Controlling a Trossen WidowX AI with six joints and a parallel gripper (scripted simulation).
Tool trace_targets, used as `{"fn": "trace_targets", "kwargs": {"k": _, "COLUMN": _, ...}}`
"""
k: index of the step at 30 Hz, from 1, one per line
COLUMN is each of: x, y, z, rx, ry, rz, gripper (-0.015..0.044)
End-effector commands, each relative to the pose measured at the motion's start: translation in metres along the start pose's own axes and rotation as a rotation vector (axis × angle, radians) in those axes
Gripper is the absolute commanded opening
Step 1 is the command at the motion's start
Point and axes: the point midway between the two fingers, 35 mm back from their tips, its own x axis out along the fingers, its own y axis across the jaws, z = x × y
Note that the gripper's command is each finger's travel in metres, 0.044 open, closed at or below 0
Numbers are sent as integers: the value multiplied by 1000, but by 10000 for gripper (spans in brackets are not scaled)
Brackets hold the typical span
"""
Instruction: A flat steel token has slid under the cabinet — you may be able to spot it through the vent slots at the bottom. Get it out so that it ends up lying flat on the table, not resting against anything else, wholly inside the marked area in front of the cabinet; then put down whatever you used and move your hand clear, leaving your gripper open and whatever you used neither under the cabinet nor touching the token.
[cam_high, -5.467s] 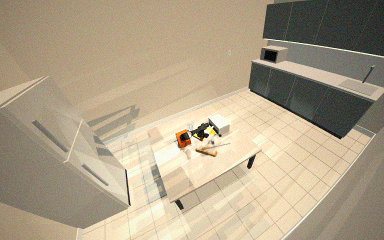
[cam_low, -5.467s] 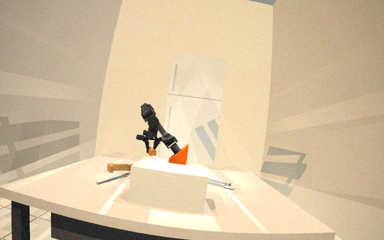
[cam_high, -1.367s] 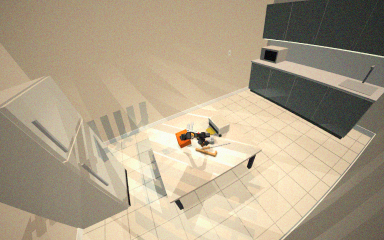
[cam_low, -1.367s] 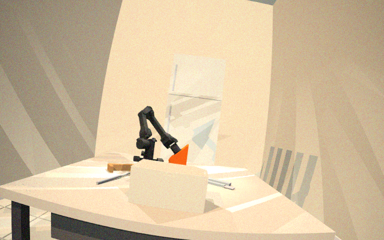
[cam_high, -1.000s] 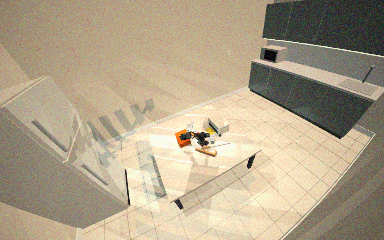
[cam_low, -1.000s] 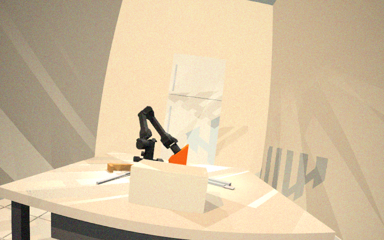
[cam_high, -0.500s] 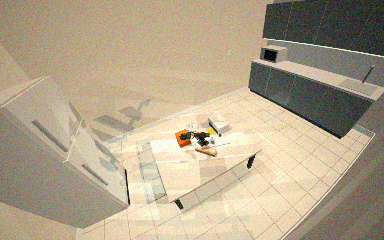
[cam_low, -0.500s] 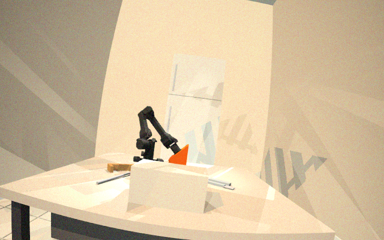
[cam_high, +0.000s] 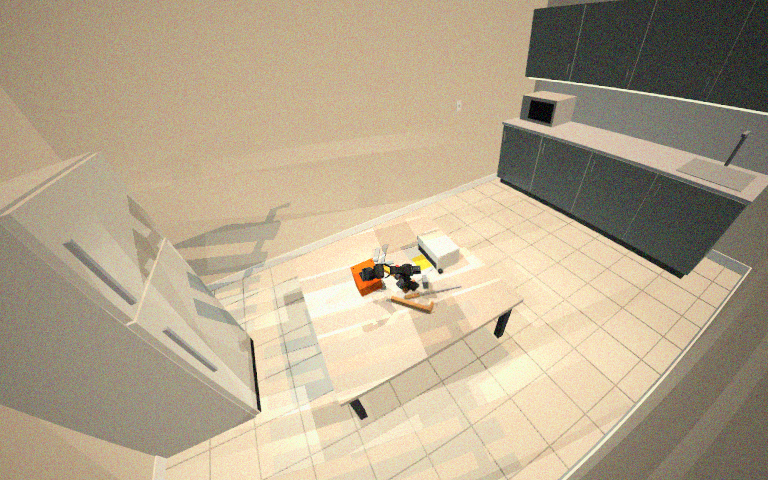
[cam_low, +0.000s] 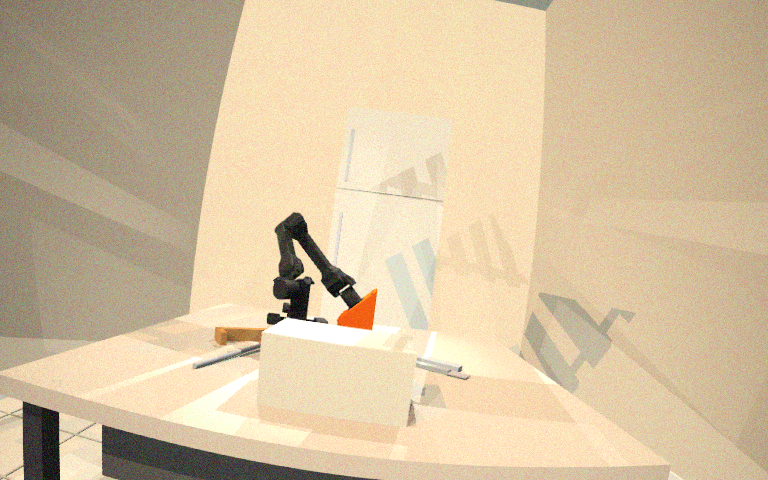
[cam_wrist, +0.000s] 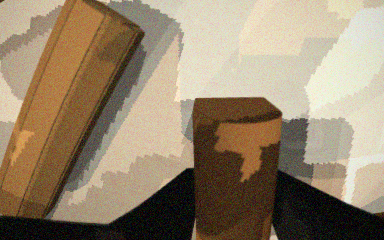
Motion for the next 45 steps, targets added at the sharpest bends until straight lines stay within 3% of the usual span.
{"fn": "trace_targets", "kwargs": {"k": 1, "x": 0, "y": 0, "z": -6, "rx": 3, "ry": 1, "rz": 1, "gripper": 0}}
{"fn": "trace_targets", "kwargs": {"k": 45, "x": 0, "y": 0, "z": -62, "rx": 3, "ry": 3, "rz": -1, "gripper": 0}}
